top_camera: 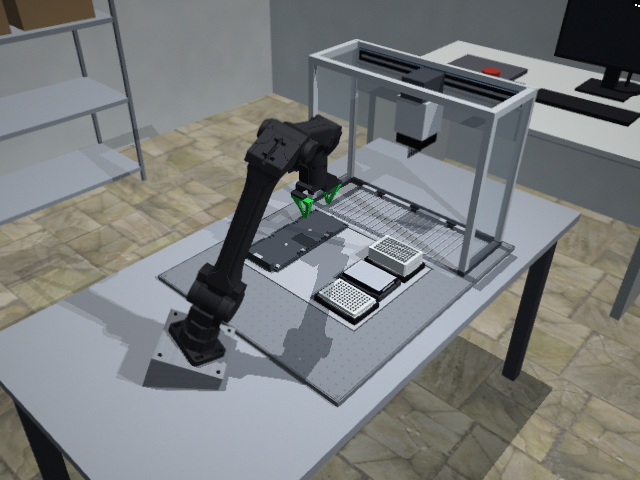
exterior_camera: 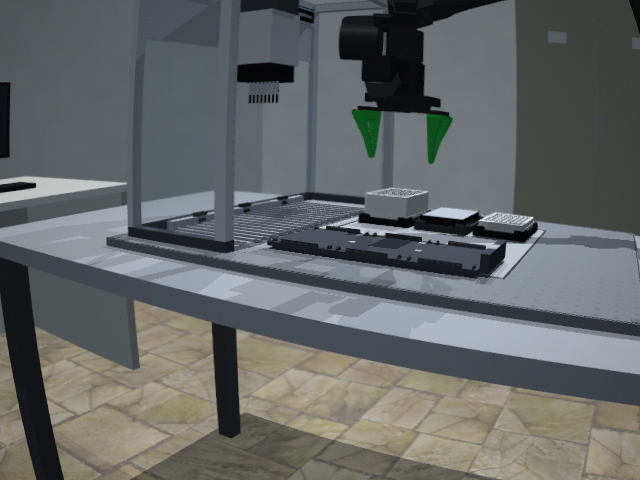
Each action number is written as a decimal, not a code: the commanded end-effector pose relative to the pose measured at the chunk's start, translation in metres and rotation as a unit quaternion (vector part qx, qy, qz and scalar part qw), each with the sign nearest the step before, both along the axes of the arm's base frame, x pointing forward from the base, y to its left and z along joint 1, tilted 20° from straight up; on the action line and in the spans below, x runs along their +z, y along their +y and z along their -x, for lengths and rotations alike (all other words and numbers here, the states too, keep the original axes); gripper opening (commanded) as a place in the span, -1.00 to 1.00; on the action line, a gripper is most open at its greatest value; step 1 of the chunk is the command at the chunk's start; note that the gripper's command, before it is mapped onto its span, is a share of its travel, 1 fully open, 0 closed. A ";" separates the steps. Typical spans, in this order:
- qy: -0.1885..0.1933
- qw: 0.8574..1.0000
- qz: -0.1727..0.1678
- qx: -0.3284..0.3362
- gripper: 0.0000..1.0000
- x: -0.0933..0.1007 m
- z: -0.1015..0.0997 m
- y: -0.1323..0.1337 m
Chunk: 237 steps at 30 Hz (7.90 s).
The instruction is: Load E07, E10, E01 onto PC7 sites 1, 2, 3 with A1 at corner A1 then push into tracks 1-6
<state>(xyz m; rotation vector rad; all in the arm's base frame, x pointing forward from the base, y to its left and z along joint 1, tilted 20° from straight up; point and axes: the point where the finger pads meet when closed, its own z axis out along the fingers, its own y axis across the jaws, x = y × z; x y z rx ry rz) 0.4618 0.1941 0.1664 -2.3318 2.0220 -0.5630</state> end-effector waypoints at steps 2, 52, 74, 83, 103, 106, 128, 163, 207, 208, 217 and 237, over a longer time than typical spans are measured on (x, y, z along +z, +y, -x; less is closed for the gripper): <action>0.013 1.000 0.004 -0.002 1.00 -0.015 0.011 0.023; 0.007 1.000 0.000 -0.005 1.00 -0.097 0.003 0.131; -0.008 1.000 -0.012 -0.004 1.00 -0.123 -0.012 0.132; 0.007 1.000 0.000 -0.003 1.00 -0.151 -0.010 0.119; -0.007 1.000 -0.012 -0.004 1.00 -0.142 -0.018 0.127; -0.007 1.000 -0.012 -0.004 1.00 -0.142 -0.018 0.127; 0.002 1.000 -0.005 -0.003 1.00 -0.157 -0.017 0.119; -0.010 1.000 -0.014 -0.012 1.00 -0.139 -0.019 0.109; -0.008 1.000 -0.010 -0.013 1.00 -0.136 -0.019 0.094; -0.009 1.000 -0.010 -0.013 1.00 -0.136 -0.019 0.093; -0.008 1.000 -0.010 -0.013 1.00 -0.136 -0.019 0.090; -0.008 1.000 -0.009 -0.014 1.00 -0.137 -0.020 0.084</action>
